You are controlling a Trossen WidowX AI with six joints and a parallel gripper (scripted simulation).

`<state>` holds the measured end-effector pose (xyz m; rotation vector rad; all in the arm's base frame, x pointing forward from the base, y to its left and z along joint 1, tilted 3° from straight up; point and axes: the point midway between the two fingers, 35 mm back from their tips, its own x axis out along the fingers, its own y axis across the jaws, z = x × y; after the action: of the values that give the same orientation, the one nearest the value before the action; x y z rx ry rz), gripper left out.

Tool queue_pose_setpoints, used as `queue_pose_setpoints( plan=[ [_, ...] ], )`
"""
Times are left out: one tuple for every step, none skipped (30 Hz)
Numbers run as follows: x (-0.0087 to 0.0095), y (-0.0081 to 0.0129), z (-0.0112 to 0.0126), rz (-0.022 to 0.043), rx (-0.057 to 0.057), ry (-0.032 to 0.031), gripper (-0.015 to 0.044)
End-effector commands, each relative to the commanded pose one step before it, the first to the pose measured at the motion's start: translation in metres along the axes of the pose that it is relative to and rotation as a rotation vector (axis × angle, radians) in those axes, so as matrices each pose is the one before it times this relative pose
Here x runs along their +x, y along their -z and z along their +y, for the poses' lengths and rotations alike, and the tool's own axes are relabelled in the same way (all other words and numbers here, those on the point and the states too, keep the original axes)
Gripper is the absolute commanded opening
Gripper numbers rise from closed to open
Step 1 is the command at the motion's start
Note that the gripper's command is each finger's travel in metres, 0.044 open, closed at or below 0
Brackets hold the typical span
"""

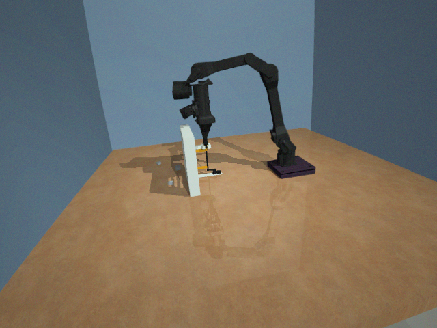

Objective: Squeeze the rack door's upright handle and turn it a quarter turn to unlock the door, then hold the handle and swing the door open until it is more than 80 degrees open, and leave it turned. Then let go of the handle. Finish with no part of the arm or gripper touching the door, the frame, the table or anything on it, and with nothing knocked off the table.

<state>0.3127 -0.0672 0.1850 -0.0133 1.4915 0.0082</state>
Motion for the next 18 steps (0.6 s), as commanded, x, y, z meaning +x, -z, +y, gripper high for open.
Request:
queue_pose_setpoints(
  plan=[
    [0.00173, 0.00083, -0.00001, 0.00554, 0.0067, 0.00027, 0.0044],
    [0.0, 0.0, 0.0, 0.0, 0.0, 0.0, 0.0037],
    [0.0, 0.0, 0.0, 0.0, 0.0, 0.0, 0.0031],
    [0.0, 0.0, 0.0, 0.0, 0.0, 0.0, 0.0024],
    [0.0, 0.0, 0.0, 0.0, 0.0, 0.0, 0.0017],
    [0.0, 0.0, 0.0, 0.0, 0.0, 0.0, 0.0011],
    [0.0, 0.0, 0.0, 0.0, 0.0, 0.0, 0.0009],
    [0.0, 0.0, 0.0, 0.0, 0.0, 0.0, 0.0009],
    [0.0, 0.0, 0.0, 0.0, 0.0, 0.0, 0.0009],
    [0.0, 0.0, 0.0, 0.0, 0.0081, 0.0, 0.0009],
    [0.0, 0.0, 0.0, 0.0, 0.0243, 0.0, 0.0009],
    [0.0, 0.0, 0.0, 0.0, 0.0405, 0.0, 0.0009],
    [0.0, 0.0, 0.0, 0.0, 0.0493, 0.0, 0.0009],
    [0.0, 0.0, 0.0, 0.0, 0.0493, 0.0, 0.0009],
    [0.0, 0.0, 0.0, 0.0, 0.0493, 0.0, 0.0009],
    [0.0, 0.0, 0.0, 0.0, 0.0493, 0.0, 0.0009],
    [0.0, 0.0, 0.0, 0.0, 0.0493, 0.0, 0.0009],
    [0.0, 0.0, 0.0, 0.0, 0.0493, 0.0, 0.0009]
  ],
)
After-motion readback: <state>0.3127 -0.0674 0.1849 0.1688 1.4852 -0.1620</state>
